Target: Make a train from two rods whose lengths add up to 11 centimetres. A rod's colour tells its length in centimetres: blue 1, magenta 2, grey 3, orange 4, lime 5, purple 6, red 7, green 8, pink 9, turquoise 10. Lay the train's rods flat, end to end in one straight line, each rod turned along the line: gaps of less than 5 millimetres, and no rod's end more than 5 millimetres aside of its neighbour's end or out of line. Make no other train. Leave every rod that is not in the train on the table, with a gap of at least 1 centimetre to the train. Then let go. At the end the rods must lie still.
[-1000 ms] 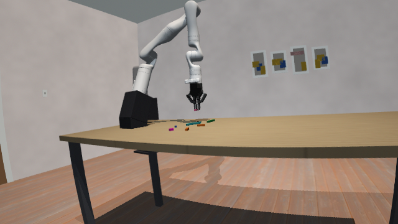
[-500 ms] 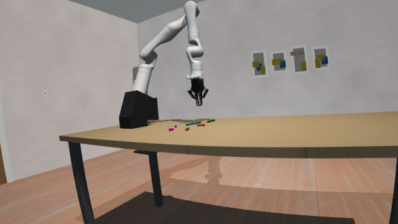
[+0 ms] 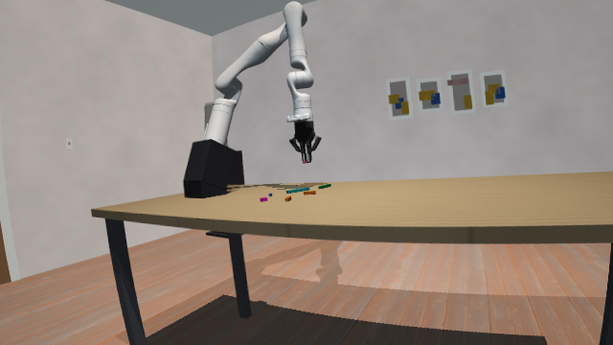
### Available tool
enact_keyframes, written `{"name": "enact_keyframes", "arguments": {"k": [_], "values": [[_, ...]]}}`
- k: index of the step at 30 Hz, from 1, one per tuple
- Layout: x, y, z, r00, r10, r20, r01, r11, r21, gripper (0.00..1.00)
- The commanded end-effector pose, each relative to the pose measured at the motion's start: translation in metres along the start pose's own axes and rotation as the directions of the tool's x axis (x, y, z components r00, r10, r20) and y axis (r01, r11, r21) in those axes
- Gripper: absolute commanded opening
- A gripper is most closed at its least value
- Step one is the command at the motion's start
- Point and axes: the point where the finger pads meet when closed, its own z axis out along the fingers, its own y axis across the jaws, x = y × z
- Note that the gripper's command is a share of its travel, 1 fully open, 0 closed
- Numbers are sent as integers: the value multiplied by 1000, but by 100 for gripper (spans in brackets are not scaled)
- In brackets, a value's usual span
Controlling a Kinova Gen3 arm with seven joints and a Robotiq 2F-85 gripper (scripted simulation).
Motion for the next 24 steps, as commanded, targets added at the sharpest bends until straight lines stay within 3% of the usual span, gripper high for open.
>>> {"name": "enact_keyframes", "arguments": {"k": [1, 24], "values": [[-3, 2, -1, 1000, 1, 6, -1, 1000, -4, 5], [0, 0, -1, 1000, 7, 5, -7, 1000, -2, 5]]}}
